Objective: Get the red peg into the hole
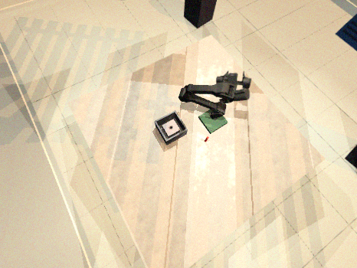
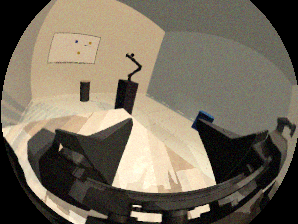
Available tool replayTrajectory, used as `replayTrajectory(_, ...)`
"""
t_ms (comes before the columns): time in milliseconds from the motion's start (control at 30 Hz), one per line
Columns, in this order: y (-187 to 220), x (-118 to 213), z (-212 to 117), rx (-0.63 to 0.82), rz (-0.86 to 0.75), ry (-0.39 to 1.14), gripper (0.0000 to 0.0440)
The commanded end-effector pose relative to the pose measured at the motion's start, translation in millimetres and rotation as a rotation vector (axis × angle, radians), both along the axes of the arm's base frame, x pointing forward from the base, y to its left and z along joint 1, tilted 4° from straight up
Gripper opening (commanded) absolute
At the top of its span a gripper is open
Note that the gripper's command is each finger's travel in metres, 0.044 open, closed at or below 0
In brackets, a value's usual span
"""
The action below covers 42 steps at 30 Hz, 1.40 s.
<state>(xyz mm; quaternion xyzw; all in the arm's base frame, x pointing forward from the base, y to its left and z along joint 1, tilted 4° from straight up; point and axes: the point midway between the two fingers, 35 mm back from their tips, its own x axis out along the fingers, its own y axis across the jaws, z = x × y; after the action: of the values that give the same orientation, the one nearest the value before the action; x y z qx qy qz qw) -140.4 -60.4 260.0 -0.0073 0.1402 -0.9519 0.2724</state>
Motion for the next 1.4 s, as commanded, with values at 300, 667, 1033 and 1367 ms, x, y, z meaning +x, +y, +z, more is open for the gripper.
replayTrajectory(300,49.7,-14.9,-0.3,-0.021,-0.312,-0.15,0.044)
replayTrajectory(667,107.2,-13.0,-2.0,-0.145,-0.654,-0.284,0.044)
replayTrajectory(1033,158.7,6.5,-5.6,-0.323,-0.986,-0.375,0.044)
replayTrajectory(1367,196.8,36.2,-9.8,-0.517,-1.277,-0.418,0.044)
